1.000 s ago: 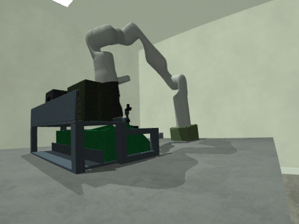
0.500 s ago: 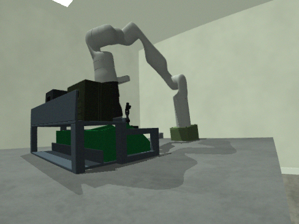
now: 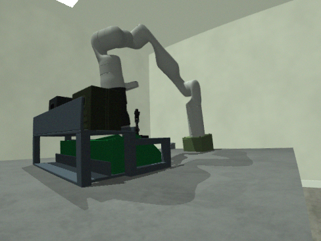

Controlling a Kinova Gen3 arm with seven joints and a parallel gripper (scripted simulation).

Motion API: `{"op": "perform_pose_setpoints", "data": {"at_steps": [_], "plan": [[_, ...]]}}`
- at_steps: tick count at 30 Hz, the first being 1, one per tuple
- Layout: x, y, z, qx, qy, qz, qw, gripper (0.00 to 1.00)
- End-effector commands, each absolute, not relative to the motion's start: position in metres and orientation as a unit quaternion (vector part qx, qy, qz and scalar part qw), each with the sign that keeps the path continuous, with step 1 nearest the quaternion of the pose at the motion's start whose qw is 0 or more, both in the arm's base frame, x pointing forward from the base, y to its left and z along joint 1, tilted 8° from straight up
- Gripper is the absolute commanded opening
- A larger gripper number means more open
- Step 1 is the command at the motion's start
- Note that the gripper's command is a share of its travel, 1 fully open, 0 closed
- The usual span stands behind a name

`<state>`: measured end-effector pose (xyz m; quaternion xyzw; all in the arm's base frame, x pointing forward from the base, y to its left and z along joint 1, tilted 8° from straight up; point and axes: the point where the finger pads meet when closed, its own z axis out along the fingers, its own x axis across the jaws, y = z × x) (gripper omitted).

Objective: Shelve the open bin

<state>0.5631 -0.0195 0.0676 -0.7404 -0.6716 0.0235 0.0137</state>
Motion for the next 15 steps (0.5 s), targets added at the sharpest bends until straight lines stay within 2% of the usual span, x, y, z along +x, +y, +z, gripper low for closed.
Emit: {"op": "perform_pose_setpoints", "data": {"at_steps": [1, 15], "plan": [[0.5654, -0.0194, 0.0691, -0.74, -0.672, 0.022, 0.012, 0.0], [0.5718, -0.02, 0.0691, -0.741, -0.672, 0.017, 0.007, 0.0]]}}
